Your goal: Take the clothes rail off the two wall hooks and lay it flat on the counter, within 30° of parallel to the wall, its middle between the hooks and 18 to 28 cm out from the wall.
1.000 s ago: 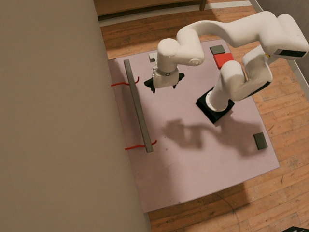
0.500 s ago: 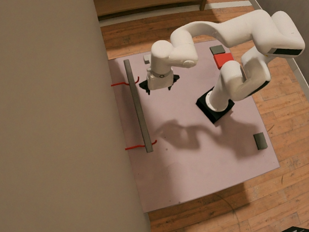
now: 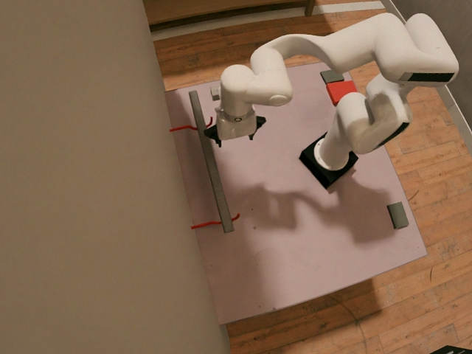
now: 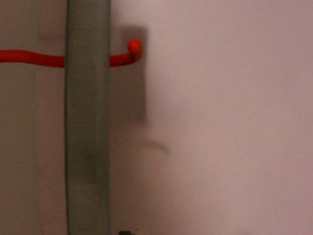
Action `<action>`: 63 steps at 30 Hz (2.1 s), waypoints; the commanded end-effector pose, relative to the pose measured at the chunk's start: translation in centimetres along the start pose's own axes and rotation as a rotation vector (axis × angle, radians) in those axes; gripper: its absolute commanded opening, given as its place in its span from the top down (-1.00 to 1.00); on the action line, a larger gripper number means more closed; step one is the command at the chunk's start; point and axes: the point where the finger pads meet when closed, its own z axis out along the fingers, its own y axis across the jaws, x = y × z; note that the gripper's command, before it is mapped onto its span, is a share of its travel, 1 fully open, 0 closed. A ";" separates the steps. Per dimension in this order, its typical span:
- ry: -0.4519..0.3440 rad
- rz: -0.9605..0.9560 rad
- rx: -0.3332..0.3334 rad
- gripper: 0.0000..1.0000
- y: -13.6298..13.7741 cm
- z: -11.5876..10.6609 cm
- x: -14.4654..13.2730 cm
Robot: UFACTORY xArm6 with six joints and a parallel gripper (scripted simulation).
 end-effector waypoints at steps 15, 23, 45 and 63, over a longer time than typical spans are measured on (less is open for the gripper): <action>0.000 0.000 0.004 -1.00 -2.6 0.3 0.0; 0.000 0.000 0.004 -1.00 -3.9 0.6 0.0; 0.000 0.000 0.004 -1.00 -7.2 1.2 0.0; 0.000 0.000 0.005 -1.00 -7.9 1.4 0.0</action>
